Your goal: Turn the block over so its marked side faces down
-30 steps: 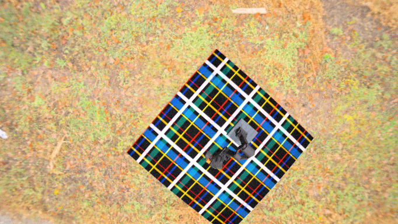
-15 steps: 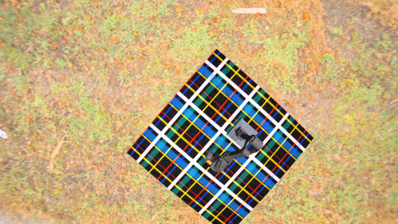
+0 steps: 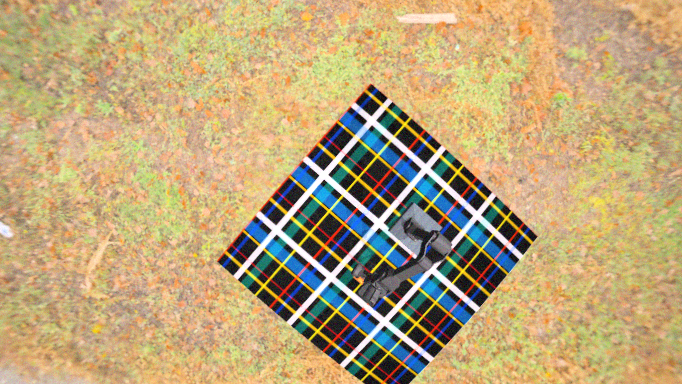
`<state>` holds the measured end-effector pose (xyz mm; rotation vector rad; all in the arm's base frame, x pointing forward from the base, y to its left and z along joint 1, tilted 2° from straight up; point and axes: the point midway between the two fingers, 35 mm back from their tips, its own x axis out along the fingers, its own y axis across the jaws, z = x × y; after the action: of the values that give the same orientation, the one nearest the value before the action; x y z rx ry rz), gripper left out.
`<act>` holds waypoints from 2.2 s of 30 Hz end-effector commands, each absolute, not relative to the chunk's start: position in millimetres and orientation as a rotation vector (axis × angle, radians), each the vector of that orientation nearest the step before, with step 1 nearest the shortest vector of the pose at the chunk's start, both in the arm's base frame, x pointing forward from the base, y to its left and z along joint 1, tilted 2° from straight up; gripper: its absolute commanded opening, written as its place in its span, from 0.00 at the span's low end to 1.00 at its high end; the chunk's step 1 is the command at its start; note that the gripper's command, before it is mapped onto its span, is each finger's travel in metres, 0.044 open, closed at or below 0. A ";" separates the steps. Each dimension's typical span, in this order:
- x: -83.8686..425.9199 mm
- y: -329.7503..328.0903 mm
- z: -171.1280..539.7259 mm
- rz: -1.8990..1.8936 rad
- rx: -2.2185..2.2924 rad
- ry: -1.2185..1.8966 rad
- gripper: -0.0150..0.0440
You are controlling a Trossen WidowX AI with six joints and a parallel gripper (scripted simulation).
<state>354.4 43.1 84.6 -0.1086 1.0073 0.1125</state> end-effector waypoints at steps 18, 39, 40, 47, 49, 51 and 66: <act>383.5 47.6 117.7 0.078 -0.139 1.519 1.00; 386.8 44.9 67.5 0.078 -0.139 1.519 1.00; 386.8 44.9 66.7 0.078 -0.139 1.519 1.00; 387.7 44.6 55.5 0.078 -0.139 1.519 1.00; 387.9 44.4 52.2 0.078 -0.139 1.519 1.00; 388.0 44.3 48.9 0.078 -0.139 1.519 1.00; 388.3 43.7 35.1 0.077 -0.139 1.519 0.78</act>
<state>388.5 44.7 36.8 -0.1325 1.5191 0.0784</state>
